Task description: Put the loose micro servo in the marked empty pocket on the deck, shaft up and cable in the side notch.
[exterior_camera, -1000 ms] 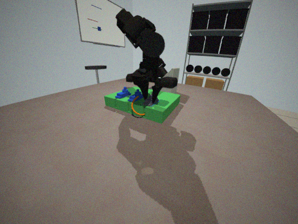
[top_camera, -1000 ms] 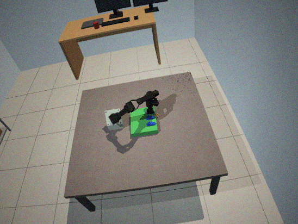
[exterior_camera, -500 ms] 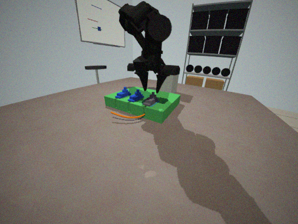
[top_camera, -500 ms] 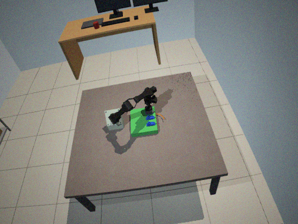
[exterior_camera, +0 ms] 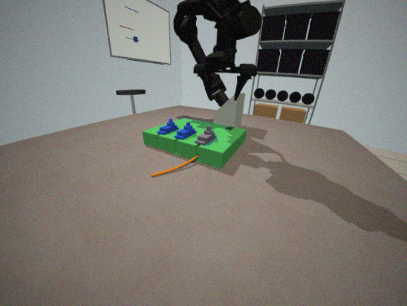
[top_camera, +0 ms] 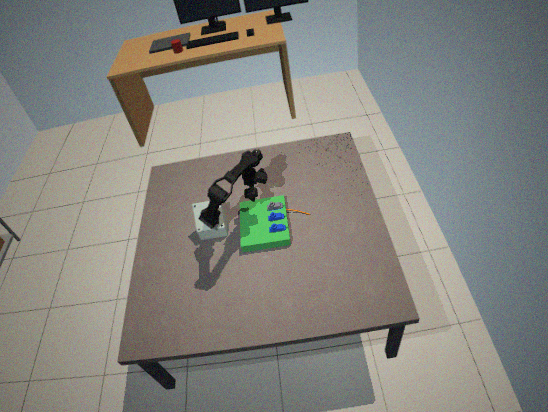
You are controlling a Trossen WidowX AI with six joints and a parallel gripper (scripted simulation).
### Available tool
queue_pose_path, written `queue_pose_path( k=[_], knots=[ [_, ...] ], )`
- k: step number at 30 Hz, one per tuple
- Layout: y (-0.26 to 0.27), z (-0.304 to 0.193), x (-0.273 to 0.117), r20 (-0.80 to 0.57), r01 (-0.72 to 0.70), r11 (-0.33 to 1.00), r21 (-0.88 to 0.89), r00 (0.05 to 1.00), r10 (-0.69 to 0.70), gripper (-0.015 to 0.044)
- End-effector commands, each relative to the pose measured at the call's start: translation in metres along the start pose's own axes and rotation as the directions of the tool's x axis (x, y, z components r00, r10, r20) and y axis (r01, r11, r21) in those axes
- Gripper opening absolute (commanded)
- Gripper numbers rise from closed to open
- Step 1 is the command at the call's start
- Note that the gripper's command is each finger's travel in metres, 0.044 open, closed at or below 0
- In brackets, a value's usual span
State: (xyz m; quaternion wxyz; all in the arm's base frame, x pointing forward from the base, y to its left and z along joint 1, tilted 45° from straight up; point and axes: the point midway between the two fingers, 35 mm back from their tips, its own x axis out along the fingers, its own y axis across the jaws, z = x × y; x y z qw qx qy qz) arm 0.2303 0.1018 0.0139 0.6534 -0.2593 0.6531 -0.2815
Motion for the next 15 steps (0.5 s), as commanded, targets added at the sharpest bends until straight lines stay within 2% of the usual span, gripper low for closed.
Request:
queue_pose_path(
  k=[1, 5, 15],
  knots=[
    [0.002, 0.000, -0.025, 0.013, -0.012, 1.000, 0.001, 1.000, 0.012, 0.0440],
    [0.001, -0.001, -0.046, 0.019, -0.014, 1.000, -0.005, 1.000, 0.014, 0.0440],
    [0.001, -0.001, -0.046, 0.019, -0.014, 1.000, -0.005, 1.000, 0.014, 0.0440]
  ],
)
